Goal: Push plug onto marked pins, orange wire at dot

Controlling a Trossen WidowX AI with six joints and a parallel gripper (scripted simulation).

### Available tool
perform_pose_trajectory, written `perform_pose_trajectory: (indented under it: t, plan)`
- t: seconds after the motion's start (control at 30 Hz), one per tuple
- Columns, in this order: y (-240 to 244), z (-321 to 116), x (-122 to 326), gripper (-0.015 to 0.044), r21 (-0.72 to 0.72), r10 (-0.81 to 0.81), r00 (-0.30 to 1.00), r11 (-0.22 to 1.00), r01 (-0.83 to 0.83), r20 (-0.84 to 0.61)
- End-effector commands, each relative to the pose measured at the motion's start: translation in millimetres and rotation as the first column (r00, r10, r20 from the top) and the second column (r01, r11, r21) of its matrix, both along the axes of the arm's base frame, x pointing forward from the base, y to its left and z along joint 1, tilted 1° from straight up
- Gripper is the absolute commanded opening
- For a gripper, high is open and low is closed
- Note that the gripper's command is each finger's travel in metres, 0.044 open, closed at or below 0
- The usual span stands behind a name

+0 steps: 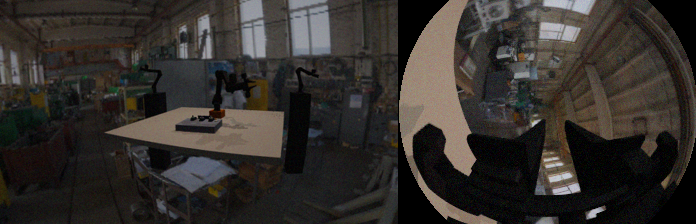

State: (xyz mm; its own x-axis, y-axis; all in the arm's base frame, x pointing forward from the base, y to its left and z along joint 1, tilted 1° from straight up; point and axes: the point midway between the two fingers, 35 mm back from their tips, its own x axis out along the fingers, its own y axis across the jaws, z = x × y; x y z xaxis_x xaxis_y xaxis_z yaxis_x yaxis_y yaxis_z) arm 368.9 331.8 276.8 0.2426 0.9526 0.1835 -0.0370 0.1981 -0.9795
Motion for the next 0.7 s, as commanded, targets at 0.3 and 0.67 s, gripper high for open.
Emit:
perform_pose_trajectory:
  t: [0.3,0.67]
  plan:
    - [-68.2,32.3,18.3,0.0115,0.08,-0.193,0.932,0.971,0.227,-0.307]
    - [-127.8,51.5,20.9,0.0115,0.145,-0.29,0.797,0.895,0.422,-0.53]
